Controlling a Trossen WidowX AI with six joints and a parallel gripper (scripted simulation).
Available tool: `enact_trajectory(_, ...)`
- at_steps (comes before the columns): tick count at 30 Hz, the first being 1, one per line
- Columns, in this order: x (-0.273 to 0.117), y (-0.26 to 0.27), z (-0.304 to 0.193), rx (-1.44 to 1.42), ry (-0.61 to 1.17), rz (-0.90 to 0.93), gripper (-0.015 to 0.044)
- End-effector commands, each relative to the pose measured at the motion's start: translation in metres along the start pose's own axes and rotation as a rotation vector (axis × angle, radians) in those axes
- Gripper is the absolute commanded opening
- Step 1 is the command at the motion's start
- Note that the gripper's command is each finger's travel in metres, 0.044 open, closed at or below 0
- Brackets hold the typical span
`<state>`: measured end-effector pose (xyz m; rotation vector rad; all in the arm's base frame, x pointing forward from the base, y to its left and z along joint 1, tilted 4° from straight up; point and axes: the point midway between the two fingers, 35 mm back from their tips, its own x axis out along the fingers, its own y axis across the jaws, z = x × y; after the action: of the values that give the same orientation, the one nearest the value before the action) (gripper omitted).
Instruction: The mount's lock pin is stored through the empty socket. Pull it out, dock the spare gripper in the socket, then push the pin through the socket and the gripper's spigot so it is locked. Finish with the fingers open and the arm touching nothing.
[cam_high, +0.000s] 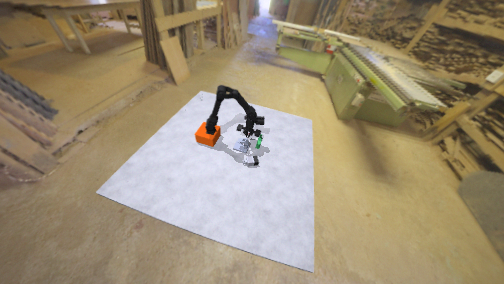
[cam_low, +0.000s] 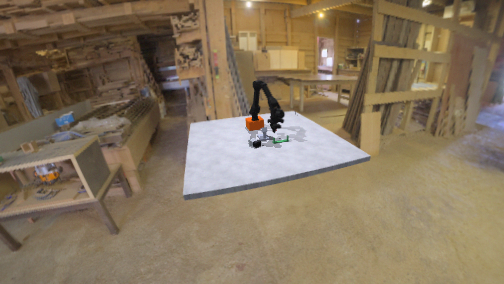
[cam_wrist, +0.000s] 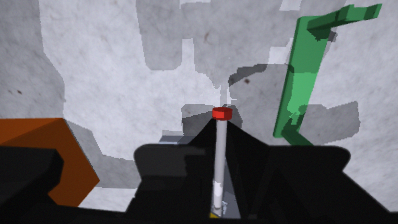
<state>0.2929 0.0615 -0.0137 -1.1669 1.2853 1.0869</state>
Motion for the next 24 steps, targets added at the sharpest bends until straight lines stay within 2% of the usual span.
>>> enact_trajectory(1,0.001,0.000,-0.001,-0.001,0.006,0.000,0.0000)
enact_trajectory(13,-0.008,0.000,0.005,0.000,-0.134,0.004,0.0000)
enact_trajectory(24,-0.011,-0.001,0.013,-0.004,-0.157,0.009,0.0000)
